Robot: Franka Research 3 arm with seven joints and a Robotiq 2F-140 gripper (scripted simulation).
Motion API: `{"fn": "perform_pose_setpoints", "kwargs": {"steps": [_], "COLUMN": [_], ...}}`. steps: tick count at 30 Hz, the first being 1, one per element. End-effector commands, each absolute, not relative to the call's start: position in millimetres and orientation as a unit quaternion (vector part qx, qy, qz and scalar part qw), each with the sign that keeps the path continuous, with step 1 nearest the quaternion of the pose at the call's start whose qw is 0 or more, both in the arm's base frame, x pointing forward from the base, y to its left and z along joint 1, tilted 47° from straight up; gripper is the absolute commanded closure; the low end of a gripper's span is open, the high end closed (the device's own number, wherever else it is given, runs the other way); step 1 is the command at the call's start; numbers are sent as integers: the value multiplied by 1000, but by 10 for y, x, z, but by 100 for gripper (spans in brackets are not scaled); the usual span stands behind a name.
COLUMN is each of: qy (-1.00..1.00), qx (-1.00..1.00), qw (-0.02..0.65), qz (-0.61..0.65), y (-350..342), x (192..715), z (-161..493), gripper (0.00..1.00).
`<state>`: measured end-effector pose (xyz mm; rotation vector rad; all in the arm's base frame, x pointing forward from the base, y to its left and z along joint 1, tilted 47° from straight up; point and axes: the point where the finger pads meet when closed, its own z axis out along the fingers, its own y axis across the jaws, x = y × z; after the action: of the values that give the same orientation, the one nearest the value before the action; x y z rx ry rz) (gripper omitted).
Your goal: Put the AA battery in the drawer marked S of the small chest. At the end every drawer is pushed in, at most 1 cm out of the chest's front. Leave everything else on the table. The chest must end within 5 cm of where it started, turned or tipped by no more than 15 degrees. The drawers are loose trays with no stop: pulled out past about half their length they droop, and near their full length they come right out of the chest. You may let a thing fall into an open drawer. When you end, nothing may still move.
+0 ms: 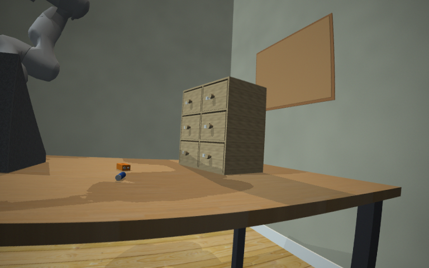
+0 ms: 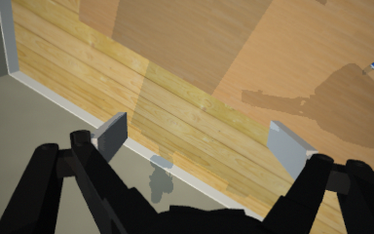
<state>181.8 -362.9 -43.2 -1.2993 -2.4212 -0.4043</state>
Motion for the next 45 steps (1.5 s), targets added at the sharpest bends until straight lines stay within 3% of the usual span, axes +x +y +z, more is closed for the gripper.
{"fn": "perform_pose_setpoints", "kwargs": {"steps": [1,20,30,34,36,45], "qy": [-857,-862,-926,-927,-935,-931], "qx": [-460,-450,-249,-240,-167,-26], "qw": [181,179,121,119,89,33], "qz": [-143,-149,-257,-262,-298,-363], "y": [-3630,-3614,-3102,-3102,-2792,-2344], "x": [1818,1897,3349,3349,3899,4517], "z": [-432,-415,50,50,336,780], "gripper": [0,0,0,0,0,0]}}
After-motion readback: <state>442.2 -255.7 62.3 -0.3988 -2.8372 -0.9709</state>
